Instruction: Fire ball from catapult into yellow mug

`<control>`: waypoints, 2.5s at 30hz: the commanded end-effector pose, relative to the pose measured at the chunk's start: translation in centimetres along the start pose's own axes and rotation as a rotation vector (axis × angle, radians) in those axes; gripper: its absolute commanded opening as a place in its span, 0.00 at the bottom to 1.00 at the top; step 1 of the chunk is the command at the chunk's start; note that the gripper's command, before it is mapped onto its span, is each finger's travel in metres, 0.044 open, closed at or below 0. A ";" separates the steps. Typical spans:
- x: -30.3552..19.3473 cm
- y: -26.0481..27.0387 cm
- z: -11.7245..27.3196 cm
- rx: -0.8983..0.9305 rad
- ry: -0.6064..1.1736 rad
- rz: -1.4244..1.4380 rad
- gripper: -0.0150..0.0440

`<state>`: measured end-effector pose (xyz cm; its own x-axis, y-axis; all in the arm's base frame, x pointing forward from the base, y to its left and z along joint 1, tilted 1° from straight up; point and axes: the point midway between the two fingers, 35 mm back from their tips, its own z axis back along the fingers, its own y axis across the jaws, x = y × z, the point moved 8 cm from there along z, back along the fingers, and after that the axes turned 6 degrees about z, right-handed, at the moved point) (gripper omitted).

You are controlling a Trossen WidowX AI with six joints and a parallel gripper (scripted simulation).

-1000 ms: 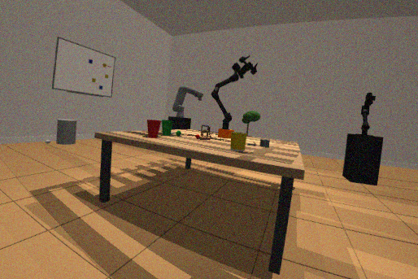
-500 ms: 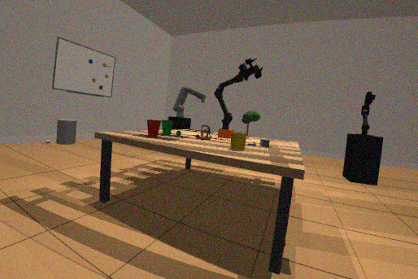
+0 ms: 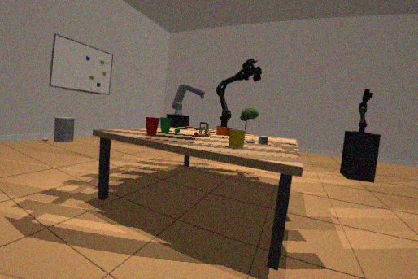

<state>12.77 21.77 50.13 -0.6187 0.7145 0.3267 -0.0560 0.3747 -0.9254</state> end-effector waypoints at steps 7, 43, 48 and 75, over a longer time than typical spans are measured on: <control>-4.0 3.7 -3.6 0.149 0.148 0.053 1.00; -25.6 12.3 -5.9 0.629 0.796 -0.069 1.00; -28.6 13.2 -5.0 0.690 0.891 -0.135 1.00; -42.2 17.2 5.1 0.962 1.427 -0.745 1.00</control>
<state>34.24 -3.58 20.14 0.6949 0.7125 0.0976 -0.6864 0.6976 -0.2054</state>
